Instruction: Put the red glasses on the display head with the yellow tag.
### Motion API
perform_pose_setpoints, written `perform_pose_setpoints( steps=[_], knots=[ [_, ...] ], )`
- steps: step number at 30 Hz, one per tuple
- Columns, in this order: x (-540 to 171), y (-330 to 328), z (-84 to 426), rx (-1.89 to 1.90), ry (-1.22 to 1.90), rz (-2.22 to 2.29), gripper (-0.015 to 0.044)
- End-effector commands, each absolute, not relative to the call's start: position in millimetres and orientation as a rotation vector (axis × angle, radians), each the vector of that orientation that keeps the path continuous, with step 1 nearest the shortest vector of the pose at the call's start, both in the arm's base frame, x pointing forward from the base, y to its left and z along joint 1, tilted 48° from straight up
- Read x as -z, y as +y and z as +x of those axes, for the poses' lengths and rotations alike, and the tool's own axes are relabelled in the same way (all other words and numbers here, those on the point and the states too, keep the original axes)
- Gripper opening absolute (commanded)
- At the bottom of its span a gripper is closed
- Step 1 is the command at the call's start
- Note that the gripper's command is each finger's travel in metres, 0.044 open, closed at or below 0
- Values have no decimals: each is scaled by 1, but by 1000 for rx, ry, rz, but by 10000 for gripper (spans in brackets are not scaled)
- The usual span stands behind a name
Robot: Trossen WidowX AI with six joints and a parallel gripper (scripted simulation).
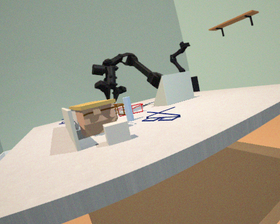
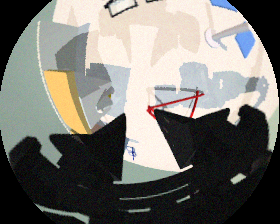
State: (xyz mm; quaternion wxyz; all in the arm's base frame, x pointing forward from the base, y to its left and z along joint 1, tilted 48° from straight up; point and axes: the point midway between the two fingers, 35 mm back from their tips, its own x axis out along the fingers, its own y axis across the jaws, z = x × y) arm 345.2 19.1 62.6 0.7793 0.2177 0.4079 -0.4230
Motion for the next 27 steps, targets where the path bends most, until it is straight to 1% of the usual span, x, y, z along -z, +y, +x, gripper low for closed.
perform_pose_setpoints(
  steps=[1,5,17,20,27],
  knots=[
    [-23,45,291,898,1104,63,200],
    [-8,56,246,858,1230,-319,200],
    [-7,57,241,854,1239,-353,200],
    [-7,57,241,854,1239,-353,121],
    [-7,57,241,854,1239,-353,120]
  ],
)
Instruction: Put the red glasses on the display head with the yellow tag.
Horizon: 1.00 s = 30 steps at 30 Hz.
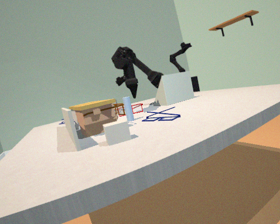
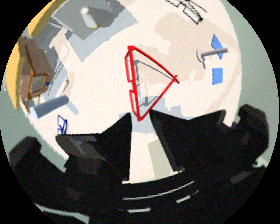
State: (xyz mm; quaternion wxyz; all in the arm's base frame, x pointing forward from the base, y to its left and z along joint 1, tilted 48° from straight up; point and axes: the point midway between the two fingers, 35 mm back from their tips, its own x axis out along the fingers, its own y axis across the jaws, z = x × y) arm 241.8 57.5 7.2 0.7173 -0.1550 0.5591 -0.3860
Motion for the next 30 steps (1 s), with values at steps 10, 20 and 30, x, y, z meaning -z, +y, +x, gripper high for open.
perform_pose_setpoints(
  steps=[10,20,30],
  knots=[
    [-1,51,243,853,1239,-353,120],
    [12,41,245,852,1239,-353,120],
    [24,29,247,853,1238,-353,120]
  ],
)
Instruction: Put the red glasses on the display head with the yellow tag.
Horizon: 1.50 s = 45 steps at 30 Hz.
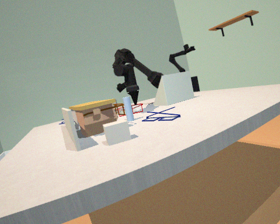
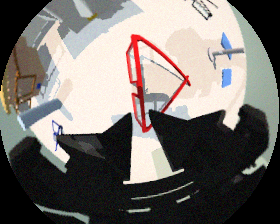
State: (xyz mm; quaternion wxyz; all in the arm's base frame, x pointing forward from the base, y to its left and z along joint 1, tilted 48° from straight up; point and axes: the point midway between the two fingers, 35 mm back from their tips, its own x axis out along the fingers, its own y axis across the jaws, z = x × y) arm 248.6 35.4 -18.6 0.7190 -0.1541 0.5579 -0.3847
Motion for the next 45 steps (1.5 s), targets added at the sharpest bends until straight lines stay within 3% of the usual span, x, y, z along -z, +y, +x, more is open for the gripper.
perform_pose_setpoints(
  steps=[1,29,45],
  knots=[
    [25,28,247,853,1238,-353,120],
    [34,12,245,856,1237,-355,120],
    [35,15,247,856,1236,-348,13]
  ],
)
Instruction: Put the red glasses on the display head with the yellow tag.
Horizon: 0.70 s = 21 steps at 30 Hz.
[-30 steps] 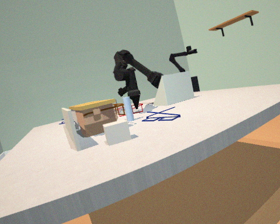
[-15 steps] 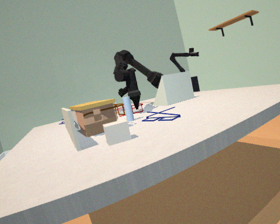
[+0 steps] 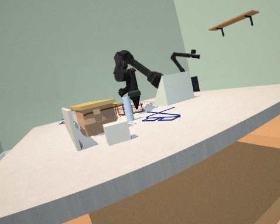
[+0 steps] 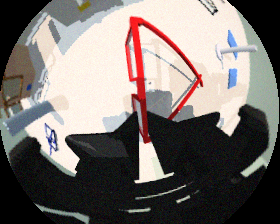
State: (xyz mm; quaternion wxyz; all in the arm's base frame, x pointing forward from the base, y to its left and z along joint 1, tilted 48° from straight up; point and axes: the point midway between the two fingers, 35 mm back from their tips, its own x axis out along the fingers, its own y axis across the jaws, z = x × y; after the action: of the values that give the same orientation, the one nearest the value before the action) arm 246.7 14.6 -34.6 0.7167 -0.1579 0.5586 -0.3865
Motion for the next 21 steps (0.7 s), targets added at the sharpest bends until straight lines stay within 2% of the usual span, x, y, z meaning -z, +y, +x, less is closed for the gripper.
perform_pose_setpoints(
  steps=[1,10,21],
  knots=[
    [35,15,247,856,1236,-348,7],
    [31,19,247,854,1237,-348,0],
    [-8,68,245,848,1242,-348,0]
  ],
)
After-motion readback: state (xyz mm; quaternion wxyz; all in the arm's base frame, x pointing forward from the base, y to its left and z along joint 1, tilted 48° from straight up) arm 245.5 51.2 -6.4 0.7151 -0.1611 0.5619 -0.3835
